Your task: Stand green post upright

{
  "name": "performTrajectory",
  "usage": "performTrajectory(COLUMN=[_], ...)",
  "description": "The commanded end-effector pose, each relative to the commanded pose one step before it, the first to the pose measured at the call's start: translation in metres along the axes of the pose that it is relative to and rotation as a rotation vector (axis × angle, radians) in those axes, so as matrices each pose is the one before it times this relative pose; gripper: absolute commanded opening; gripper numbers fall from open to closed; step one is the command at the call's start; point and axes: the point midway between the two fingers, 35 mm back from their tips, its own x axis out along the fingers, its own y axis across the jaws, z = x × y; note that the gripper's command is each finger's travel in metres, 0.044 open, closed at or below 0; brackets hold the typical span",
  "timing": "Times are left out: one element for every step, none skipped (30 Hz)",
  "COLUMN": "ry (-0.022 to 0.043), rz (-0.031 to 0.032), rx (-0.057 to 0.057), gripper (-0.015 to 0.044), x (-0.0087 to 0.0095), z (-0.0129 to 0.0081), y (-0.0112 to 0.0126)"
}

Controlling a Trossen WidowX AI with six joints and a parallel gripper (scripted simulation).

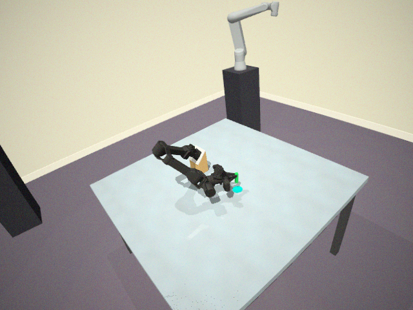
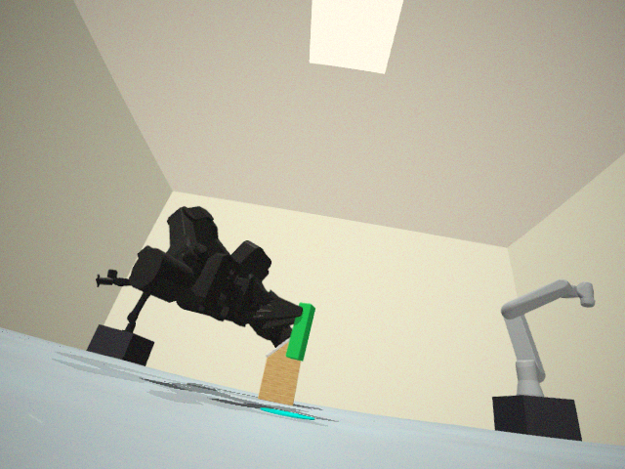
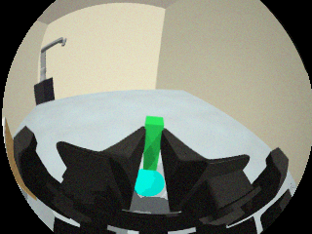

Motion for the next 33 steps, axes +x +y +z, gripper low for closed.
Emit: performTrajectory(ry=[-0.00766,-0.00044,-0.00053,-0.00062,-0.00056,-0.00036,-0.00013,0.00046,0.00137,0.00225,0.00266,0.00215,0.00127,0.00042,0.0,0.0,0.0,0.0,0.0,0.0,0.0,0.0,0.0,0.0,0.0,0.0,0.0,0.0,0.0,0.0,0.0,0.0,0.0], rz=[-0.00086,-0.00026,-0.00034,-0.00041,-0.00038,-0.00025,-0.00009,0.00008,0.00024,0.00042,0.00053,0.00046,0.00028,0.00009,0.0,0.0,0.0,0.0,0.0,0.0,0.0,0.0,0.0,0.0,0.0,0.0,0.0,0.0,0.0,0.0,0.0,0.0,0.0], rx=[-0.0072,0.0002,0.0002,0.0002,0.0002,0.0001,0.0,0.0004,0.0013,0.0021,0.0026,0.0022,0.0013,0.0004,0.0,0.0,0.0,0.0,0.0,0.0,0.0,0.0,0.0,0.0,0.0,0.0,0.0,0.0,0.0,0.0,0.0,0.0,0.0], gripper=[0.0023,0.0023,0.0023,0.0023,0.0023,0.0023,0.0023,0.0023,0.0023,0.0023,0.0023,0.0023,0.0023,0.0023,0.0023,0.0023,0.0023,0.0023,0.0023,0.0023,0.0023,0.0023,0.0023,0.0023,0.0049,0.0075,0.0101,0.0127,0.0154,0.018,0.0206,0.0233,0.0259], x=[0.00234,0.00035,0.00034,0.00033,0.00026,0.00015,0.00005,0.00017,0.00053,0.00089,0.00109,0.00092,0.00056,0.00019,0.0,0.0,0.0,0.0,0.0,0.0,0.0,0.0,0.0,0.0,0.0,0.0,0.0,0.0,0.0,0.0,0.0,0.0,0.0], z=[-0.01709,-0.00452,-0.00452,-0.0045,-0.0036,-0.00216,-0.00072,-0.00079,-0.00236,-0.00395,-0.0048,-0.00398,-0.00239,-0.0008,0.0,0.0,0.0,0.0,0.0,0.0,0.0,0.0,0.0,0.0,0.0,0.0,0.0,0.0,0.0,0.0,0.0,0.0,0.0], y=[0.00006,0.00047,0.00054,0.00061,0.00054,0.00034,0.00012,-0.00006,-0.00016,-0.00023,-0.0002,-0.00011,-0.00004,-0.00001,0.0,0.0,0.0,0.0,0.0,0.0,0.0,0.0,0.0,0.0,0.0,0.0,0.0,0.0,0.0,0.0,0.0,0.0,0.0])
